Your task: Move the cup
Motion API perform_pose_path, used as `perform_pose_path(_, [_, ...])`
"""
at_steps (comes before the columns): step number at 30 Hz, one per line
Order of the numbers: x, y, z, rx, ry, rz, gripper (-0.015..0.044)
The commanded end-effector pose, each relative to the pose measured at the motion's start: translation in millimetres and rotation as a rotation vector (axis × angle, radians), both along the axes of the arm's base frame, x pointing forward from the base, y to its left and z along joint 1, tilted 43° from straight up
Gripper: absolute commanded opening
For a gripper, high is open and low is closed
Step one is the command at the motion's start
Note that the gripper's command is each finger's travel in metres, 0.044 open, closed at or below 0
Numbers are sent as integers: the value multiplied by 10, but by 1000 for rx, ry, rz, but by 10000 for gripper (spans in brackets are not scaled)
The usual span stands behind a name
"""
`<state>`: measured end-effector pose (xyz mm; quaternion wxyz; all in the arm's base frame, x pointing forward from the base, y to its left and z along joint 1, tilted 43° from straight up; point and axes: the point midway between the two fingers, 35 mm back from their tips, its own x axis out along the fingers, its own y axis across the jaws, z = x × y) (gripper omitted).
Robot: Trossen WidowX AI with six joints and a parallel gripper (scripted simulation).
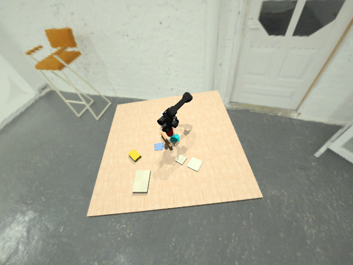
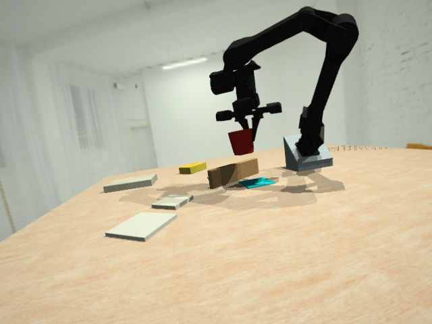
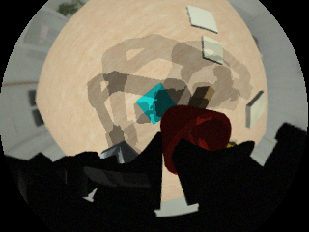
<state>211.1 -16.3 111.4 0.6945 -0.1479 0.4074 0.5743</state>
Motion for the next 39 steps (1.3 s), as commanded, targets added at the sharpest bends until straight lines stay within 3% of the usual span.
perform_pose_path(1, [-51, 56, 35, 6, 8, -5, 0])
perform_pose_path(16, [-213, 234, 182, 8, 10, -5, 0])
perform_pose_path(39, [-203, 394, 15, 7, 9, -5, 0])
